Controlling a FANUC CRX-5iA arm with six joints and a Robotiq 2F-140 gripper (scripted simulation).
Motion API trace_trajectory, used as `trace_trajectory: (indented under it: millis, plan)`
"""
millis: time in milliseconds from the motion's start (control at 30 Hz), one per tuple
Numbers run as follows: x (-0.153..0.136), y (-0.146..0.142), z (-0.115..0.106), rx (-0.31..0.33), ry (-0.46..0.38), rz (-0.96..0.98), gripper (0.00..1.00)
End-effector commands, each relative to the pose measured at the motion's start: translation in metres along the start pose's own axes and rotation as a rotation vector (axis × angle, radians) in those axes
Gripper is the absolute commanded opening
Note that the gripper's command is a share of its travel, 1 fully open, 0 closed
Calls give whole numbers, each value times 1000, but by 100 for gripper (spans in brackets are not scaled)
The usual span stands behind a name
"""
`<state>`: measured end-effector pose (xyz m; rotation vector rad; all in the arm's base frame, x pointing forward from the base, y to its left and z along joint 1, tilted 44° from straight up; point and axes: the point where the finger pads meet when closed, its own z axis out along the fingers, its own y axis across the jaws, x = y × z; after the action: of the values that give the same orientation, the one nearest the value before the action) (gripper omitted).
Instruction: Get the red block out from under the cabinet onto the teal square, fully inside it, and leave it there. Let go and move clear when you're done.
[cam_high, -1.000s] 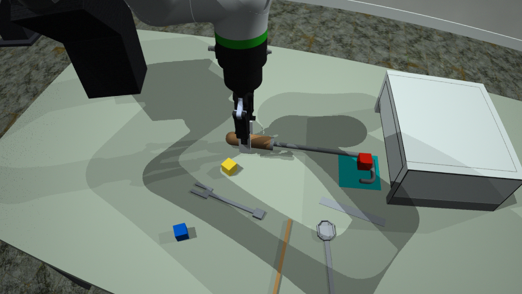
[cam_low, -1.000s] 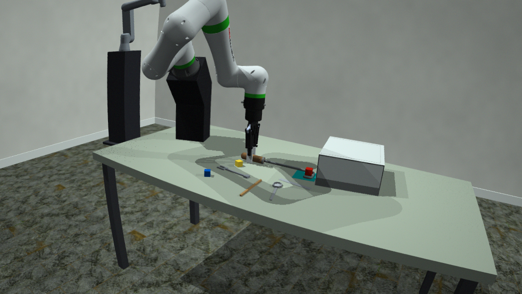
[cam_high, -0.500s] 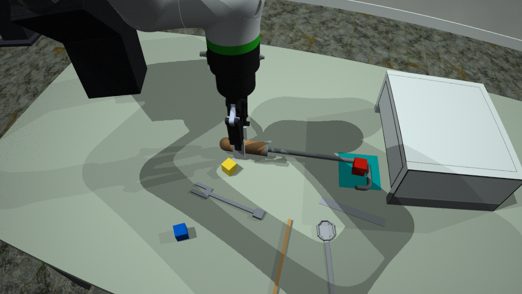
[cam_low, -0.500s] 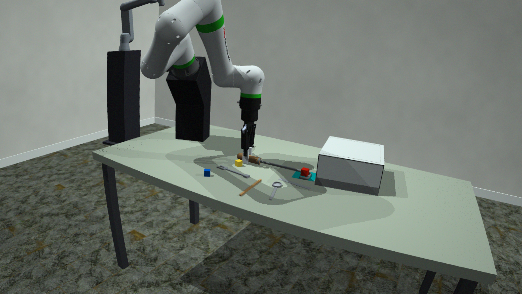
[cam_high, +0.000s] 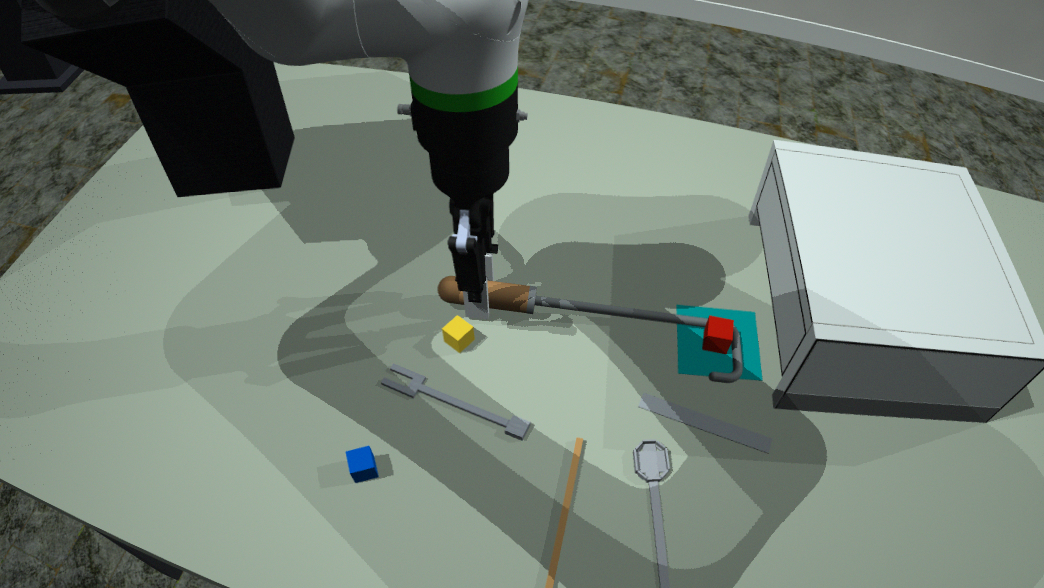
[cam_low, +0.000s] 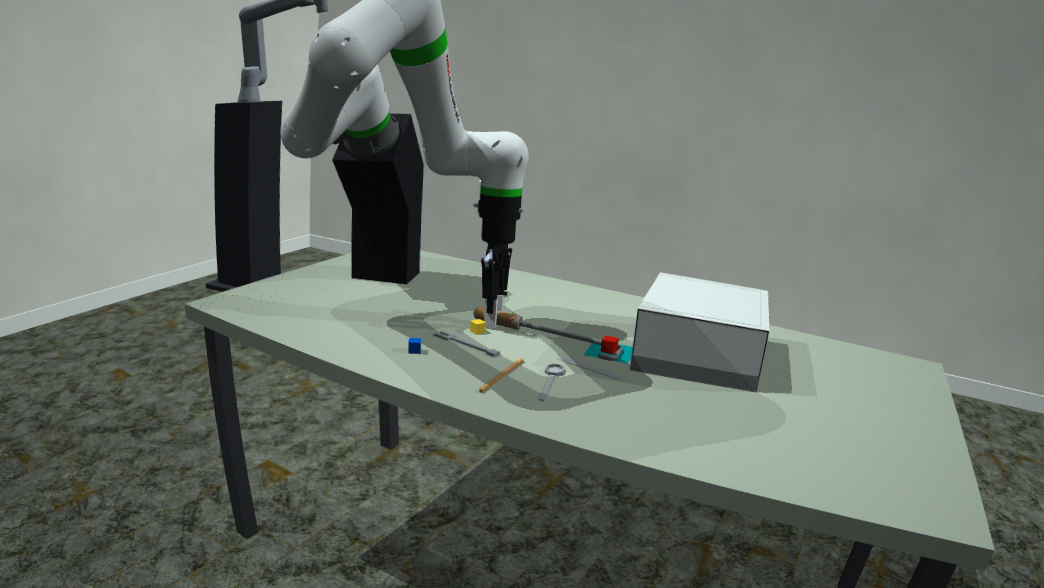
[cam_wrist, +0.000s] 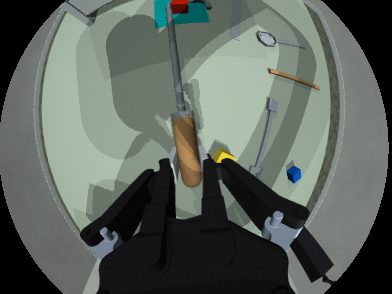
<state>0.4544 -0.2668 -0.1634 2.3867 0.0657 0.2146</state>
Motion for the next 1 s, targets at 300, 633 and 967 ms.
trace_trajectory:
  millis: [300, 633, 967]
  plan:
    - [0, 0, 0, 0, 0, 0, 0]
    - [0, 0, 0, 0, 0, 0, 0]
    - [4, -7, 0, 0, 0, 0, 0]
